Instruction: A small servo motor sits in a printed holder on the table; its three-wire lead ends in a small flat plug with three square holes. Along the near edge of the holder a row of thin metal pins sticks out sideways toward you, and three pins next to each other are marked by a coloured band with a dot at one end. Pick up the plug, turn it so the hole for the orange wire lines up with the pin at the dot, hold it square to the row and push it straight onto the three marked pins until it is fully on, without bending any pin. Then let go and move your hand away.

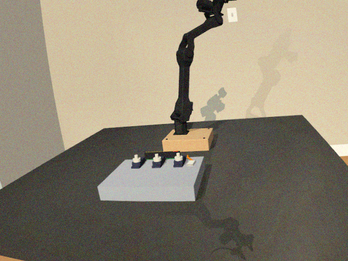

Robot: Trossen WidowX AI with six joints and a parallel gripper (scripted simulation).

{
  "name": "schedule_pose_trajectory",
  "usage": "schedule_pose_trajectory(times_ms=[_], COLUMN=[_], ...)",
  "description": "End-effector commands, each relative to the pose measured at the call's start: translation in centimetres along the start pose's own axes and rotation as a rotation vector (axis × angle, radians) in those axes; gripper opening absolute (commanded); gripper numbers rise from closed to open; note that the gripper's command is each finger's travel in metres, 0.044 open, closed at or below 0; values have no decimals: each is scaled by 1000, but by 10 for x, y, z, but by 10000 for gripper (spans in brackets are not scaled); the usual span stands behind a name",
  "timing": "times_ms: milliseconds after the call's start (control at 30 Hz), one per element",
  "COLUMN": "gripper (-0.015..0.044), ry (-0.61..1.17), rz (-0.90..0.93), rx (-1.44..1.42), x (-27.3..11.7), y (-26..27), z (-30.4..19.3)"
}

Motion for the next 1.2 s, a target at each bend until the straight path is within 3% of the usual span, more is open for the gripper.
schedule_pose_trajectory(times_ms=[0,333,1167], gripper=[374,115,115], ry=[0,-1,-73], rz=[0,-5,-17], rx=[-3,-182,-913], x=[0,7,22], y=[0,13,90], z=[0,20,91])
Point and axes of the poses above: the point midway between the two fingers, 35 mm back from their tips, its own x axis out along the fingers, its own y axis across the jaws, z = x × y, the point moved 6 cm from there along -x, back along the fingers, and after that the axes turned 13 degrees about x, right-handed, at the moved point
